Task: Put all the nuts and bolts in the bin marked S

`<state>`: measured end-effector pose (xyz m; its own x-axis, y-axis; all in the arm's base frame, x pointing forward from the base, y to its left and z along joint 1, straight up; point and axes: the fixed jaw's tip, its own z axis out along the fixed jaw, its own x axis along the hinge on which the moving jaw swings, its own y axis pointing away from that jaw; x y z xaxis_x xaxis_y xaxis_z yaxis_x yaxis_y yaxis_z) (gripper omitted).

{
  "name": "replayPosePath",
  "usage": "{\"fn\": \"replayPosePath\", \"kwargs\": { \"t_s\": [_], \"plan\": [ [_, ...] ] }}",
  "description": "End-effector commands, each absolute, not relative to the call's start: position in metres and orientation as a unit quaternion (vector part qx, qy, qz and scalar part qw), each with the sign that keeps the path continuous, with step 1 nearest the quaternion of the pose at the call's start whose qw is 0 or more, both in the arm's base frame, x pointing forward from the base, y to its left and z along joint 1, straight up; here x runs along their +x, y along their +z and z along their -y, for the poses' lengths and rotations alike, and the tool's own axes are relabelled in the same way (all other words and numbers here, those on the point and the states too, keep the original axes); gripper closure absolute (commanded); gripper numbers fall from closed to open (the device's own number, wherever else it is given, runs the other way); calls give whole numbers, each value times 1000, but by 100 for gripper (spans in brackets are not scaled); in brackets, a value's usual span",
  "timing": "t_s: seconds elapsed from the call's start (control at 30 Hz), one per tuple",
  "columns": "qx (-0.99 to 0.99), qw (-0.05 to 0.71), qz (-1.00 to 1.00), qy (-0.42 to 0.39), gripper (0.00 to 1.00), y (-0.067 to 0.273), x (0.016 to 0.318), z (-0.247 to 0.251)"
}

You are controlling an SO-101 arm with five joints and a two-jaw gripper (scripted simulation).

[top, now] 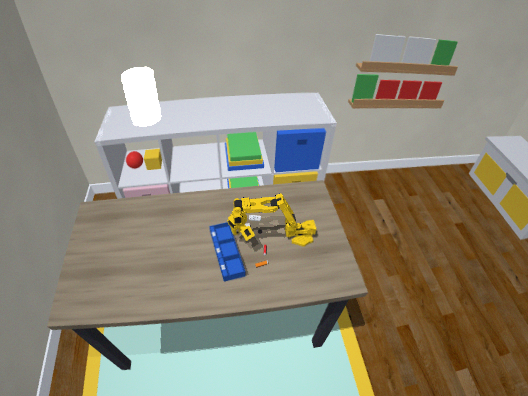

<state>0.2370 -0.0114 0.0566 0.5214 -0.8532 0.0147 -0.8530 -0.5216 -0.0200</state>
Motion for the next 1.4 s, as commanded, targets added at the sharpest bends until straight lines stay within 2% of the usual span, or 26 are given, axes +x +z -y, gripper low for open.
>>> {"fn": "replayPosePath", "kwargs": {
  "t_s": [0.0,1.37],
  "plan": [
    [-888,17,-458,-38,100,68,246,16],
    [-961,16,-262,-93,100,72,274,35]
  ]
}}
